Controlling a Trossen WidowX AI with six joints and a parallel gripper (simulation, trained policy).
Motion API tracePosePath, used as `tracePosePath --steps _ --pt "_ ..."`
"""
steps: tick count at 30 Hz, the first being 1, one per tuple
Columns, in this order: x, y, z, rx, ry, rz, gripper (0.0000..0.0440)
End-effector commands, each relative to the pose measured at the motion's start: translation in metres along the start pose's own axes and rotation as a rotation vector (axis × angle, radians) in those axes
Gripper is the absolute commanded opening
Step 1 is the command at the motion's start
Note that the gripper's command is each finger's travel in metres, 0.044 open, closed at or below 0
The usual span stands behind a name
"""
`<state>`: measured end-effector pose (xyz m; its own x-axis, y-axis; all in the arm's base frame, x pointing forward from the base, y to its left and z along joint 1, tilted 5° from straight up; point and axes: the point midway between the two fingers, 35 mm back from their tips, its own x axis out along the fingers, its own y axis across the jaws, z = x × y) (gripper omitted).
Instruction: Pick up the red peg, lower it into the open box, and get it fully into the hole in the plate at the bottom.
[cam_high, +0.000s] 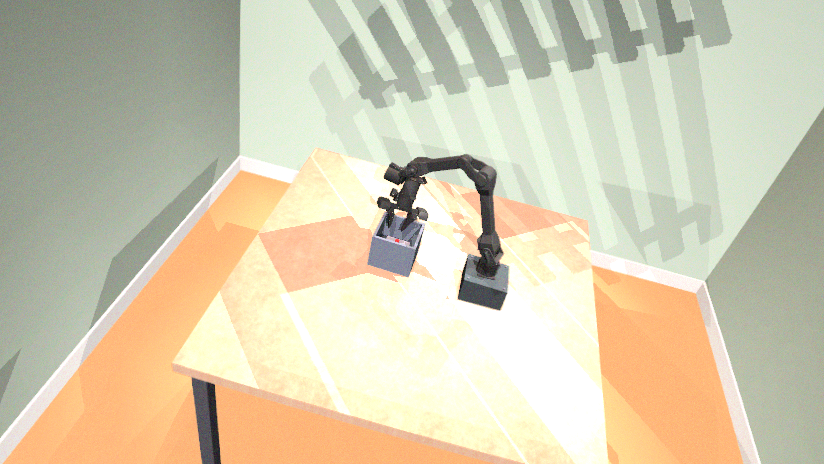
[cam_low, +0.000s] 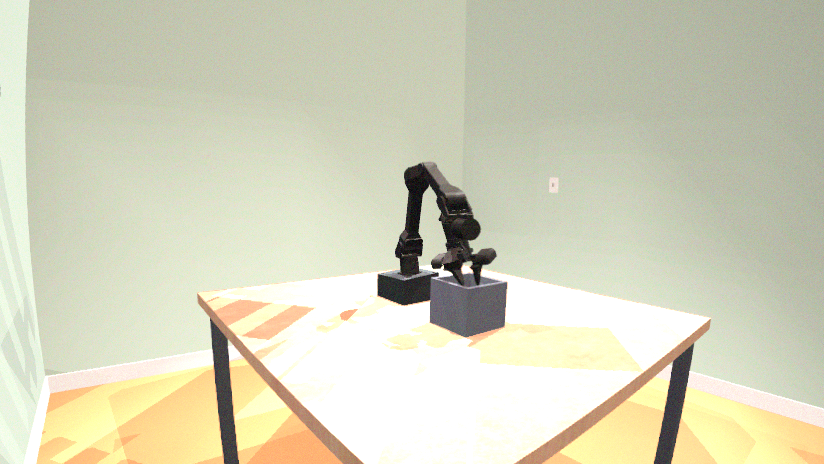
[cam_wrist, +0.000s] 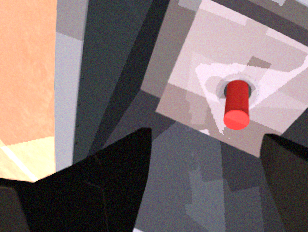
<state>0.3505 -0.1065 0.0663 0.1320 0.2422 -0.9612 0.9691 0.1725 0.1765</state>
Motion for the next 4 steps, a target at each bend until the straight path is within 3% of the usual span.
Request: tracePosePath --steps 1,4 --pt "-0.0096 0.0043 0.0048 -0.001 0.001 0.030 0.0236" --pt "-0.0161 0.0070 0.0087 0.000 -0.004 0.052 0.0241"
